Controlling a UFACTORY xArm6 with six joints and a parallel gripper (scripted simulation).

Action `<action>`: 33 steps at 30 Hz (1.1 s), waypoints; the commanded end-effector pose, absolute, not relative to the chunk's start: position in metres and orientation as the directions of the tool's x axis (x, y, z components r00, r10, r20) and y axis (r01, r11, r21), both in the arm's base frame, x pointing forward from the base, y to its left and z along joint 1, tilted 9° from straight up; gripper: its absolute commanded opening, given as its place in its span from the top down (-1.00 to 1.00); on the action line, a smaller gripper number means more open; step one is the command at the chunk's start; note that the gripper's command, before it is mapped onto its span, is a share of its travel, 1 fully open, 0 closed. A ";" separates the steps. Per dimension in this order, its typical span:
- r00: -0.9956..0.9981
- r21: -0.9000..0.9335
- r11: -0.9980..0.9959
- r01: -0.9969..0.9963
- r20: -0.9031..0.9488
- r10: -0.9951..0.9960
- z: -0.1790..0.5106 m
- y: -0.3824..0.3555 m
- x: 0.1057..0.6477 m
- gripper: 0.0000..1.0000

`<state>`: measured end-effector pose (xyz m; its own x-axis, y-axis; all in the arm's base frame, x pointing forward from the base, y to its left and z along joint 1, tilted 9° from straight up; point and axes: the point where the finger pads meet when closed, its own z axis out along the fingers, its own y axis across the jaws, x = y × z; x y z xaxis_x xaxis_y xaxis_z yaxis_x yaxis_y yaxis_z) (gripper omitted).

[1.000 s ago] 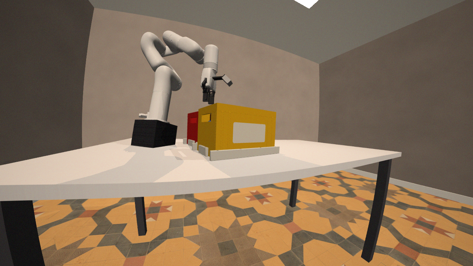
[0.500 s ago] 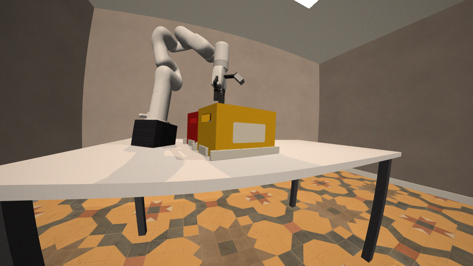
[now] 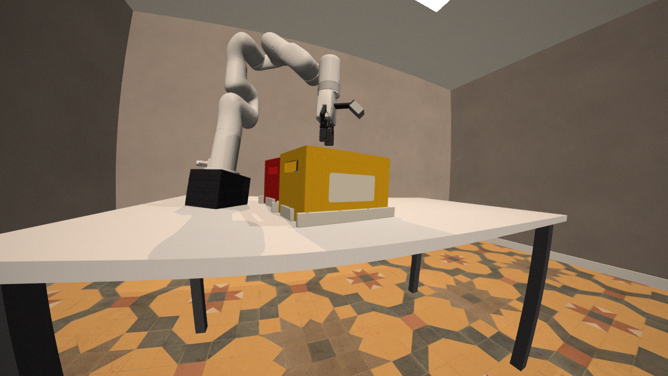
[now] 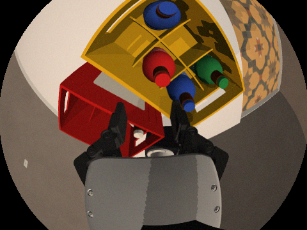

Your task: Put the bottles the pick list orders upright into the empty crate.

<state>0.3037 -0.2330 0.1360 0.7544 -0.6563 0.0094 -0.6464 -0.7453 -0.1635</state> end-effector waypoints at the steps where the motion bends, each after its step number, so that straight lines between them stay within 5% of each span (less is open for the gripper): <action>1: 0.755 -0.164 -0.746 -0.646 0.010 -0.656 0.136 -0.253 0.319 -0.29; 33: 0.755 -0.164 -0.746 -0.646 0.011 -0.656 0.134 -0.344 0.388 -0.29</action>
